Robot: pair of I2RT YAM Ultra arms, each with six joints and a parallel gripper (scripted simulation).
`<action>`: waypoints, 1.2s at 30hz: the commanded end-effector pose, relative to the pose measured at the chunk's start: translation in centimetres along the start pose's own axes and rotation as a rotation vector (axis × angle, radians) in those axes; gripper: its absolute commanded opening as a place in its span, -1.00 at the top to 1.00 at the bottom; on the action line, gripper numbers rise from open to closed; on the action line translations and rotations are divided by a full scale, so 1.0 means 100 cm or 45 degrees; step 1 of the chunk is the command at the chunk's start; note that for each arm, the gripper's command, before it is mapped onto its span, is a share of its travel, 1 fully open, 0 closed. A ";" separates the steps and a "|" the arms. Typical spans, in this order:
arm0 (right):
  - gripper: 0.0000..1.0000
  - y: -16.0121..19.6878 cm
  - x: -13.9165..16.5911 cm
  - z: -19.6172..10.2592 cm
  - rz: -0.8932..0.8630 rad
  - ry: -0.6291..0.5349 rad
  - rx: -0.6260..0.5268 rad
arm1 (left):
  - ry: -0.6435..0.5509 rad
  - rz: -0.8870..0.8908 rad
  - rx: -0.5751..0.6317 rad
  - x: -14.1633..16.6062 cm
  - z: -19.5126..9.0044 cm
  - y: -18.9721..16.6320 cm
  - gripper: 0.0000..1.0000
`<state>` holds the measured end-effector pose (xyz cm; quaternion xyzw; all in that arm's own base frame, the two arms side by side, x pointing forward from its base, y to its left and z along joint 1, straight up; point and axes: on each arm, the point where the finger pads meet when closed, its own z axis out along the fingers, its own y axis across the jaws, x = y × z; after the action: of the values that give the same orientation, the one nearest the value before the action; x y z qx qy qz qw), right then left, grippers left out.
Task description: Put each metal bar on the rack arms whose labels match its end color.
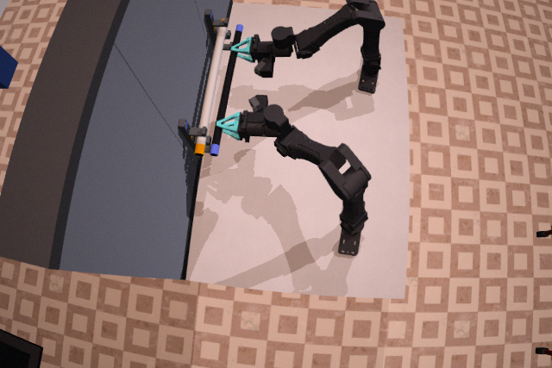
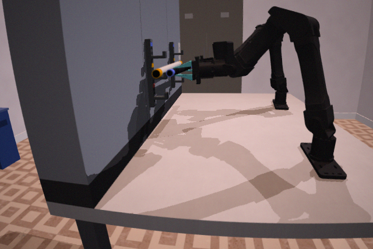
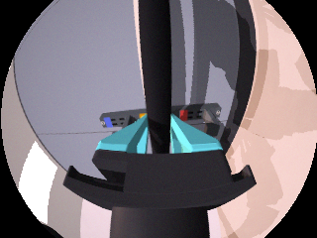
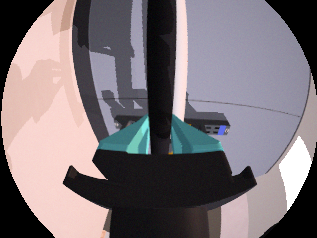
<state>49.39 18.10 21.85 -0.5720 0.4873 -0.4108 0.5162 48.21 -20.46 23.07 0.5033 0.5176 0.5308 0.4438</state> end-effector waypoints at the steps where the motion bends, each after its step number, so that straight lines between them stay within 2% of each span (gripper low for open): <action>1: 1.00 -0.080 0.003 -0.005 0.020 0.016 0.216 | 0.023 -0.044 -0.138 0.004 -0.005 0.063 1.00; 36: 1.00 -0.138 0.003 -0.019 0.029 0.017 0.221 | 0.032 -0.036 -0.155 0.007 -0.012 0.127 1.00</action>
<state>49.43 17.96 27.81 -0.5680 0.4931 -0.4095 0.5163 48.33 -20.62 29.45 0.4990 0.5156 0.5432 0.4359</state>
